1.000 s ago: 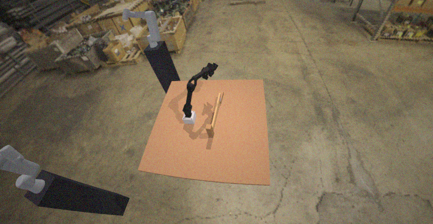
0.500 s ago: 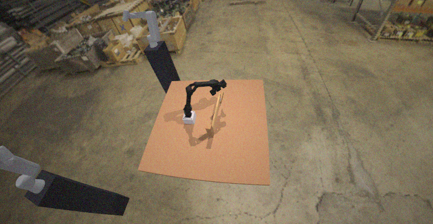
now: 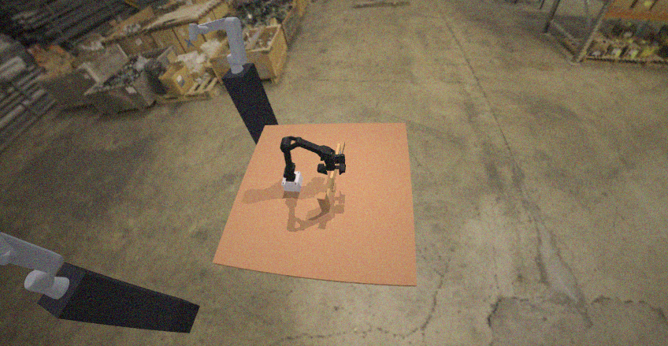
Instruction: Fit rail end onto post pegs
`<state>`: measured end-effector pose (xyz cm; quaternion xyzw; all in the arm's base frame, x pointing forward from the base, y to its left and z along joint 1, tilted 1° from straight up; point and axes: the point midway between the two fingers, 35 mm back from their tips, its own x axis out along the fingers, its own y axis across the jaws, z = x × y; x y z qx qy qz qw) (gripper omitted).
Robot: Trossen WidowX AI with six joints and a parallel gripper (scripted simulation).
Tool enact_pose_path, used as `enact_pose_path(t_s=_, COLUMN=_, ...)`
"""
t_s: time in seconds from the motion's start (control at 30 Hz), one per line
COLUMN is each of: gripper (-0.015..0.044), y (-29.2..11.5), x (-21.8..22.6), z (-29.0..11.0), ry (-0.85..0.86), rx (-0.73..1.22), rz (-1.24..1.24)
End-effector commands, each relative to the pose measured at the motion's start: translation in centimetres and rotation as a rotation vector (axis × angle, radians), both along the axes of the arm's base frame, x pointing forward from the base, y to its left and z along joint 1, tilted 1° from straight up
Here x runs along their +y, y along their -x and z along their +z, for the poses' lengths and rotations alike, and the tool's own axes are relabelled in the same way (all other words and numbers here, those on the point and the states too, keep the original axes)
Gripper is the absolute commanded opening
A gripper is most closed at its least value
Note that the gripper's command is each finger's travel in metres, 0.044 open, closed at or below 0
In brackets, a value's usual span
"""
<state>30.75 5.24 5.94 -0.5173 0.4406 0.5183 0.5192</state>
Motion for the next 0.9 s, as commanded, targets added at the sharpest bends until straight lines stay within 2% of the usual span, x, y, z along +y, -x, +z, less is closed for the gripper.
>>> enact_pose_path(t_s=0.0, gripper=0.0440, y=1.6, x=-3.4, z=-0.9, ry=0.078, rx=0.026, rz=-0.094)
enact_pose_path(t_s=0.87, gripper=0.0440, y=1.4, x=-3.6, z=-4.4, ry=0.083, rx=0.028, rz=-0.101)
